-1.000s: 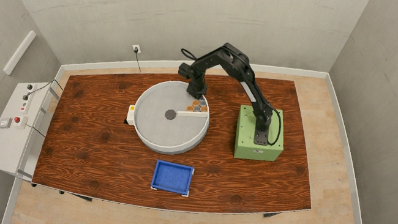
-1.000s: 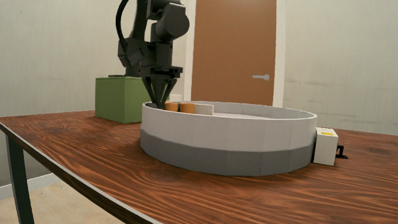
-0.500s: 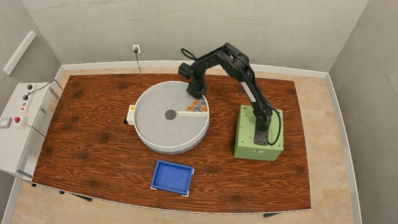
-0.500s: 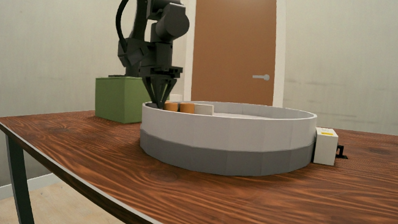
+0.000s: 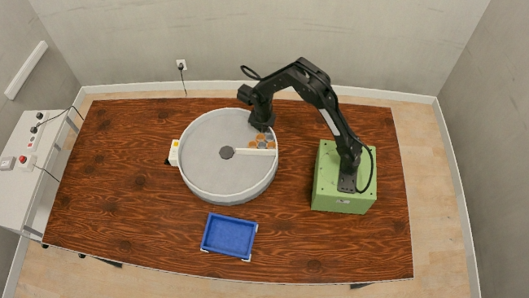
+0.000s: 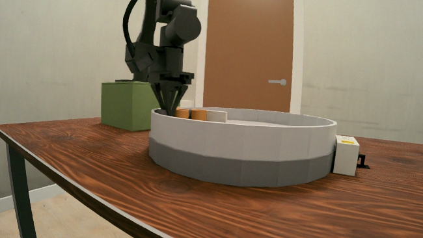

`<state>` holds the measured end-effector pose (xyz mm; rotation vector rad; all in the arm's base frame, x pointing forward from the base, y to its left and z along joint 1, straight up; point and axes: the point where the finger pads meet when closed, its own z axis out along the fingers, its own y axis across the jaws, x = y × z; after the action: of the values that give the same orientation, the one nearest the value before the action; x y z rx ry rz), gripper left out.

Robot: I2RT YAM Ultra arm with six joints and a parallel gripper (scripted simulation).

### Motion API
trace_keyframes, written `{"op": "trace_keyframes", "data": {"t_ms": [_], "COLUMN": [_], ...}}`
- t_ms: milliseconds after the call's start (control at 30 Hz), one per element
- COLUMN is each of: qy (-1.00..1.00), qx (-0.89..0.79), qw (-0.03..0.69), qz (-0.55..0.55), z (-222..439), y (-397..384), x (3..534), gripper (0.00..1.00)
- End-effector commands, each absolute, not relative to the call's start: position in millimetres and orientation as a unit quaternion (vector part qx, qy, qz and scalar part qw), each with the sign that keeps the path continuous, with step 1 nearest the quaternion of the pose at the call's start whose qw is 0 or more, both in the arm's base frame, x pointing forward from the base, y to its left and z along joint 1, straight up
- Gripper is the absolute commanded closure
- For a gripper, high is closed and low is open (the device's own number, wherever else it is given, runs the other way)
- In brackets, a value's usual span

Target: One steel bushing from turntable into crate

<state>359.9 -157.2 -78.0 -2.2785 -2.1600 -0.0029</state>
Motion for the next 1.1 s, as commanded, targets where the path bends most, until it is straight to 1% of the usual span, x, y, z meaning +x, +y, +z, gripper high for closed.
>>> {"op": "trace_keyframes", "data": {"t_ms": [0,867,900,1067], "qy": [-0.688,-0.688,-0.688,-0.688], "qx": [-0.725,-0.725,-0.725,-0.726], "qw": [-0.018,-0.018,-0.018,-0.011], "qz": [-0.006,-0.006,-0.006,-0.001], "z": [-67.5,-67.5,-67.5,-67.6], "y": [-160.5,-160.5,-160.5,-160.2], "x": [369.9,369.9,369.9,365.5], "gripper": [0.85,0.85,1.0,1.0]}}
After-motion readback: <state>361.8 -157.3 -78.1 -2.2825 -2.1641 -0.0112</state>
